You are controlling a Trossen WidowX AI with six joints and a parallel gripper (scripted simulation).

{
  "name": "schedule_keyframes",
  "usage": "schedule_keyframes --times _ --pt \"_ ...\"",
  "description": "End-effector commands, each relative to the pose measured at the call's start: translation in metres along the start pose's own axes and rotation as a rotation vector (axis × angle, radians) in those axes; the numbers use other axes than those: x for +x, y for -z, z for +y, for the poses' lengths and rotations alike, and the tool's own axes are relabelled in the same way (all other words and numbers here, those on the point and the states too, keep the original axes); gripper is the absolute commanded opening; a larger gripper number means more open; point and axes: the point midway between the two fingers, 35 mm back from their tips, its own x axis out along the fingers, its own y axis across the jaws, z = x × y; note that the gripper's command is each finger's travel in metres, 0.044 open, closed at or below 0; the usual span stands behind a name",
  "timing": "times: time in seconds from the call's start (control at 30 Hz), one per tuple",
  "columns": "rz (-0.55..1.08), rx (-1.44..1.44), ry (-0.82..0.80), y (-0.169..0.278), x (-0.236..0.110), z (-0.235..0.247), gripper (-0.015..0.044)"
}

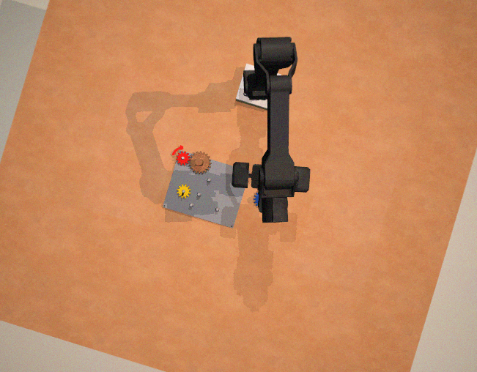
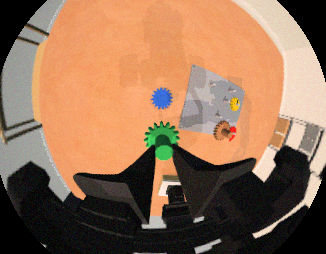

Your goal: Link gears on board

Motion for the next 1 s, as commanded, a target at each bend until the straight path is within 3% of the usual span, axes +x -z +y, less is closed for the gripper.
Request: schedule_keyframes --times 0.0,0.63,0.97 --pt "-0.009 -0.005 -0.004 0.000 -0.011 0.001 0.0000" --pt "-0.008 -0.005 -0.004 0.007 -0.052 0.000 0.0000" --pt "-0.012 0.002 -0.005 0.001 -0.048 -0.011 0.0000"
